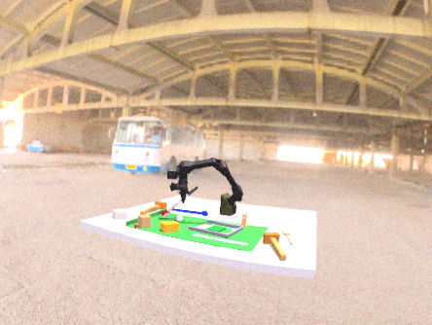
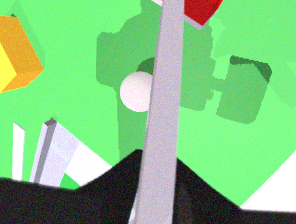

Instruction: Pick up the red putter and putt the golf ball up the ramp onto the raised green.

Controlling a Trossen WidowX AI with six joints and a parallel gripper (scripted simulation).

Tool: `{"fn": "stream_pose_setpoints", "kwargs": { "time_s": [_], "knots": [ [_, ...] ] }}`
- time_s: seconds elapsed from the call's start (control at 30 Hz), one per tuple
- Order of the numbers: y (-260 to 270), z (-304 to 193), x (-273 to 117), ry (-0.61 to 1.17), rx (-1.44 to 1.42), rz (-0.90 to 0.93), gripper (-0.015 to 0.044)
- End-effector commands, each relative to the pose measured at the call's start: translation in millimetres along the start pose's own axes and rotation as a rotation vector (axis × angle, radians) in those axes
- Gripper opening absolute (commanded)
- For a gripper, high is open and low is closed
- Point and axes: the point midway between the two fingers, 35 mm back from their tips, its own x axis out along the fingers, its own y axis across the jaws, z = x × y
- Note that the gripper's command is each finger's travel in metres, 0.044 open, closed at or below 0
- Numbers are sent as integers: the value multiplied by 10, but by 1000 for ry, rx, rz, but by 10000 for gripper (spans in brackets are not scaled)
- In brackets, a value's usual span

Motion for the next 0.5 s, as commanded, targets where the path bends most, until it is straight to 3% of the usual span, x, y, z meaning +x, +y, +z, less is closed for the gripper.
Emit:
{"fn": "stream_pose_setpoints", "kwargs": {
  "time_s": [0.0,0.47],
  "knots": [
    [14,-18,4,-1,1,0,0],
    [684,-1567,380,2,2,7,0]
  ]
}}
